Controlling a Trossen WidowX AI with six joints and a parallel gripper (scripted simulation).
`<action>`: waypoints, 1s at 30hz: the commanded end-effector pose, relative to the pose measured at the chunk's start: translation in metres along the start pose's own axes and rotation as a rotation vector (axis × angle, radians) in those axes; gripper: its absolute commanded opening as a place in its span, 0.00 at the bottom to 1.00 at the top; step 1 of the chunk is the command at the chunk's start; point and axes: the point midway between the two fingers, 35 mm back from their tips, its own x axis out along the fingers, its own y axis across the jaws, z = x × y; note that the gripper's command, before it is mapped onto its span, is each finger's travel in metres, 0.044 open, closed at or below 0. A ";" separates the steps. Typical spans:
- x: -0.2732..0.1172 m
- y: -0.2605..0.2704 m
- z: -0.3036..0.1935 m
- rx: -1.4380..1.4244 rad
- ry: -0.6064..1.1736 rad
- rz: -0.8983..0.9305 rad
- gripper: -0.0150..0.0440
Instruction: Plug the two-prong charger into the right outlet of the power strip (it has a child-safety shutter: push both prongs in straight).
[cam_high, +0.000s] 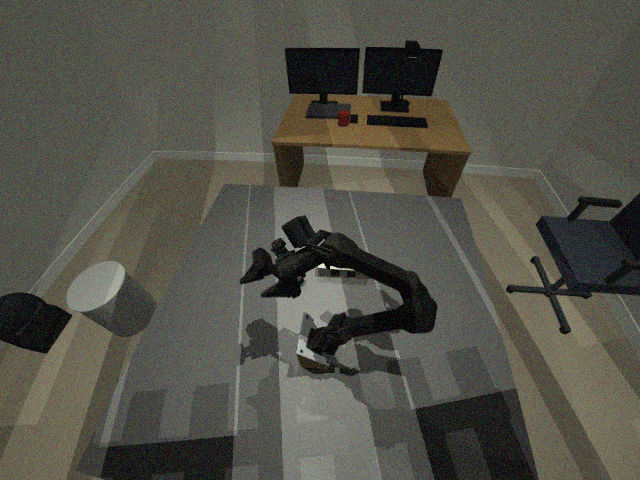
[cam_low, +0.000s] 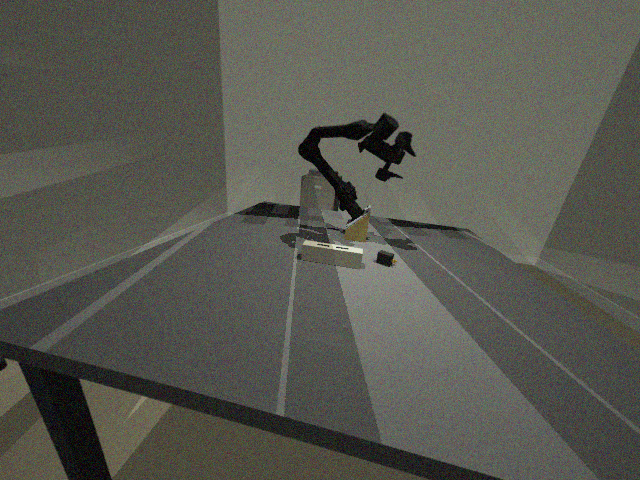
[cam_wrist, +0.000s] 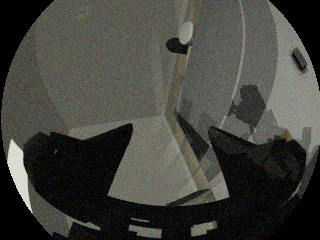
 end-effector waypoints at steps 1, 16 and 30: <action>0.002 -0.009 0.016 -0.022 -0.037 -0.058 1.00; 0.007 -0.051 0.071 -0.115 -0.108 -0.304 1.00; 0.009 -0.095 0.111 -0.221 -0.082 -0.542 1.00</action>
